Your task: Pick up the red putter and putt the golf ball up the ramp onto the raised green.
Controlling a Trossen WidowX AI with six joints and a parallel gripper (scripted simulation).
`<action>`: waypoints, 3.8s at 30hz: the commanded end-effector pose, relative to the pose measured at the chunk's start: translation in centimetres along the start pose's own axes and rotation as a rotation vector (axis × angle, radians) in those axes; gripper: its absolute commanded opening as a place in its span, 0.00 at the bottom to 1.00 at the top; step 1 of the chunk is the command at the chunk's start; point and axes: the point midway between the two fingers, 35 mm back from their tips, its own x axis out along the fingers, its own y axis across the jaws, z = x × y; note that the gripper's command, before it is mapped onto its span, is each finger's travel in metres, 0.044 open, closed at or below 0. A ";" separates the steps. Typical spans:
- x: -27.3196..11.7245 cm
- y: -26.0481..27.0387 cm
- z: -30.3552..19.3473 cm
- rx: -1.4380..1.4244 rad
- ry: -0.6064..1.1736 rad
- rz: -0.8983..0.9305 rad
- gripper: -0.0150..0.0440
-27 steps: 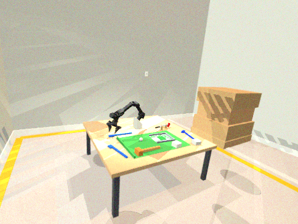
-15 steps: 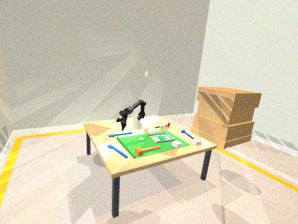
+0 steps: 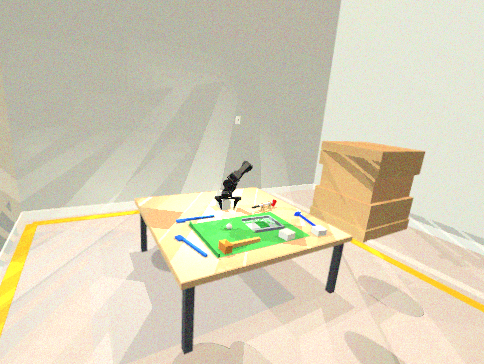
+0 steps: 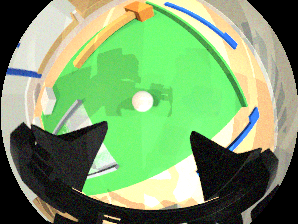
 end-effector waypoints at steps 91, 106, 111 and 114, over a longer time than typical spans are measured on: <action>1.7 14.4 -35.4 -2.435 0.150 0.669 0.30; -1.9 14.8 -33.5 -2.441 0.162 0.644 0.25; -4.0 15.0 -32.9 -2.440 0.164 0.645 0.25; -5.3 15.1 -32.6 -2.438 0.162 0.649 0.25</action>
